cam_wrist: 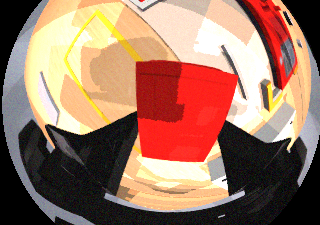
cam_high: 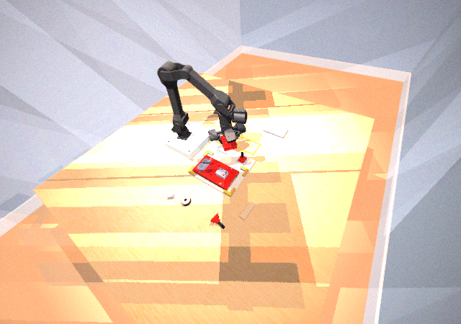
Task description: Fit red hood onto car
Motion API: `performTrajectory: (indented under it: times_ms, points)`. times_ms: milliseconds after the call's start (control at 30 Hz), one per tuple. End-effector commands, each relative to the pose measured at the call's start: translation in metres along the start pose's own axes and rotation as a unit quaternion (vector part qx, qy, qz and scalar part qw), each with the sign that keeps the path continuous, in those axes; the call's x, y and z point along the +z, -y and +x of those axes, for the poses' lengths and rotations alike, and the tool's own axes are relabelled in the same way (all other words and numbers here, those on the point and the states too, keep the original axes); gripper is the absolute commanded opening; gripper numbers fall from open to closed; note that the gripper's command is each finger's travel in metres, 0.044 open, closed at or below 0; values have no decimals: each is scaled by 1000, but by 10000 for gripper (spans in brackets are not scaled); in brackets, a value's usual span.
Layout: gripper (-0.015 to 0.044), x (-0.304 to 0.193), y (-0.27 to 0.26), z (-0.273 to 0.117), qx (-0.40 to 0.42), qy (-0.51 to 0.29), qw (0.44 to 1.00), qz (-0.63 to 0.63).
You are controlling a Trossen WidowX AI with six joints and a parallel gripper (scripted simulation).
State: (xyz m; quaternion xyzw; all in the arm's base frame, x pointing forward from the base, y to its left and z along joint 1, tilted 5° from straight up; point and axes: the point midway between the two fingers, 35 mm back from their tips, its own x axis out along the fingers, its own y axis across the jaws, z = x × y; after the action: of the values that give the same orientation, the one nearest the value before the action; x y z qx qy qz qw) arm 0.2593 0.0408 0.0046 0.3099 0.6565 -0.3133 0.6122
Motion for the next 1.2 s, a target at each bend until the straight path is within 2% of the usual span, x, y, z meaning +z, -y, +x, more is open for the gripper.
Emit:
performTrajectory:
  times_ms: [0, 300, 333, 1167]
  points:
    - [249, 0, 0, 0, 0, 0, 1000, 0]
    - [12, 0, 0, -13, 0, 0, 1000, 0]
    - [0, 0, 0, -16, 0, 0, 1000, 0]
    - [0, 0, 0, -93, 0, 0, 1000, 0]
